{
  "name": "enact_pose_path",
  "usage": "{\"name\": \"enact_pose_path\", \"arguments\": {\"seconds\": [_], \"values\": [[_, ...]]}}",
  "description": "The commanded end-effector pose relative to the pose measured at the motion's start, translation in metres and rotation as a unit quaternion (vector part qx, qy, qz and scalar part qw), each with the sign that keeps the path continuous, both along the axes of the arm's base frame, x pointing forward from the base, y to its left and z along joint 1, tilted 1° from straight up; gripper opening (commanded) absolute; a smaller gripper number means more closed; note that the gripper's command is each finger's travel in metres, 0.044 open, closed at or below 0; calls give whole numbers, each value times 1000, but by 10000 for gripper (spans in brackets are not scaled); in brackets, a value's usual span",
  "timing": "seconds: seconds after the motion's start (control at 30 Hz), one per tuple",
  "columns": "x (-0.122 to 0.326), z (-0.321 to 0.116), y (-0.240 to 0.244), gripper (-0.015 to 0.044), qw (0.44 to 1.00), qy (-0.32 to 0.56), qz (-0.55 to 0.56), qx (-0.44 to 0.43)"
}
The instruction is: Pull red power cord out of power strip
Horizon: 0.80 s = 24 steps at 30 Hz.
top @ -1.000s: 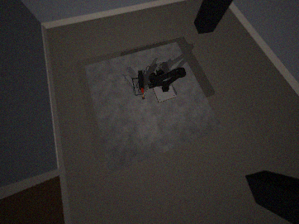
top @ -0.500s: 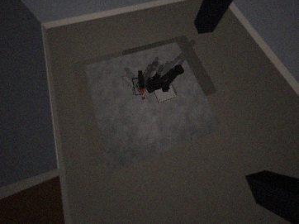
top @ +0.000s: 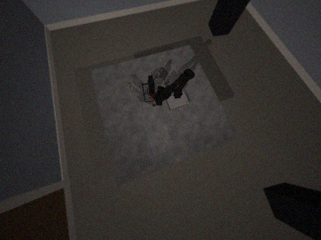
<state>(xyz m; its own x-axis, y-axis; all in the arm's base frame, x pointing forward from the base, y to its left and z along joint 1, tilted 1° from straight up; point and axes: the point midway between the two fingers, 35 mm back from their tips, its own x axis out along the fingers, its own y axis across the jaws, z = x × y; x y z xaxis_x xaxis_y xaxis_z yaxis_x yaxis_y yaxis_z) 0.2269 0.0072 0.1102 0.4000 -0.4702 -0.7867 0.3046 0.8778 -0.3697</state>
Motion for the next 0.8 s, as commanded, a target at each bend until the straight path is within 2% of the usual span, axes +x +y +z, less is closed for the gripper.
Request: {"name": "enact_pose_path", "arguments": {"seconds": [0.0,0.17,0.4,0.67,0.77], "values": [[8,-2,18,160,996,47,78,0],[16,-2,27,160,961,155,229,-23],[29,1,32,160,834,285,471,-29],[46,9,33,160,628,313,712,-20],[48,9,32,160,610,310,729,-20]]}}
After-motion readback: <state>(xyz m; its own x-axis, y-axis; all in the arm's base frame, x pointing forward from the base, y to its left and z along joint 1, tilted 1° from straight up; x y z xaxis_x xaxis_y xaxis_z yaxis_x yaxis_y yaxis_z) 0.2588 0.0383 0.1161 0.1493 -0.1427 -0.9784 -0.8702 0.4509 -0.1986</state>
